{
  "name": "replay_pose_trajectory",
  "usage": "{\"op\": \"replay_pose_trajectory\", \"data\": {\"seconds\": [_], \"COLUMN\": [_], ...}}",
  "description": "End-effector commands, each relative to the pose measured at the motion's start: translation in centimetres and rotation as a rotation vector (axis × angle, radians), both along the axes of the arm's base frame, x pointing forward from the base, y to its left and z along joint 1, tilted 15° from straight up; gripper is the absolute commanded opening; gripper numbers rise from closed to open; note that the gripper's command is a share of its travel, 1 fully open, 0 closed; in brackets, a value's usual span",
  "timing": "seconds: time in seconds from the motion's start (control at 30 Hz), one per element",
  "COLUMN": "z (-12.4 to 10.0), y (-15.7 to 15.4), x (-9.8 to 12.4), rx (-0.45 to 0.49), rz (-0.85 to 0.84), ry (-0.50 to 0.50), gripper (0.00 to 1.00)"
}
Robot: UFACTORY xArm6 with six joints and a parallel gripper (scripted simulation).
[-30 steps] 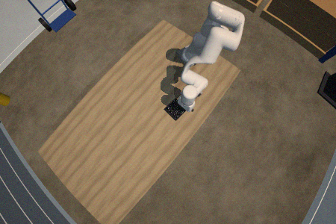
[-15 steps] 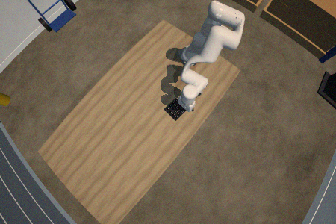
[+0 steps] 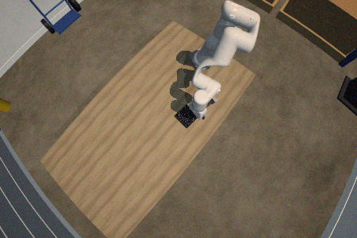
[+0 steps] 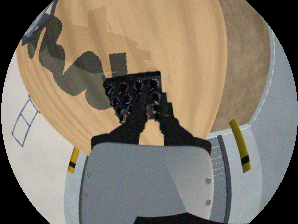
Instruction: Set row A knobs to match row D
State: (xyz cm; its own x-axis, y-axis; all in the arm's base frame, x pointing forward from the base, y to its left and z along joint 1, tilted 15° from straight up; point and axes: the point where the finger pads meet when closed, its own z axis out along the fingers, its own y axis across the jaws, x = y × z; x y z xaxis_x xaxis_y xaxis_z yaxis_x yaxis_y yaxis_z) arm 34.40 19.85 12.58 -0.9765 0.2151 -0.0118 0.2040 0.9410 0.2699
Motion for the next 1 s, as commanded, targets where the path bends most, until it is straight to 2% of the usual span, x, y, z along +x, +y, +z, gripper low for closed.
{"op": "replay_pose_trajectory", "data": {"seconds": [0.0, 0.1, 0.17, 0.6, 0.67, 0.7, 0.97], "z": [0.29, 0.32, 0.44, 0.81, 0.81, 0.90, 1.13], "y": [0.00, -0.01, -0.04, -0.15, -0.15, -0.17, -0.24], "x": [0.10, 0.10, 0.09, 0.07, 0.07, 0.06, 0.05], "rx": [0.004, 0.006, 0.014, 0.040, 0.040, 0.046, 0.062], "rz": [-0.152, -0.180, -0.284, -0.633, -0.633, -0.713, -0.920], "ry": [0.035, 0.043, 0.071, 0.164, 0.164, 0.186, 0.241], "gripper": [0.19, 0.19, 0.19, 0.19, 0.19, 0.19, 0.19]}}
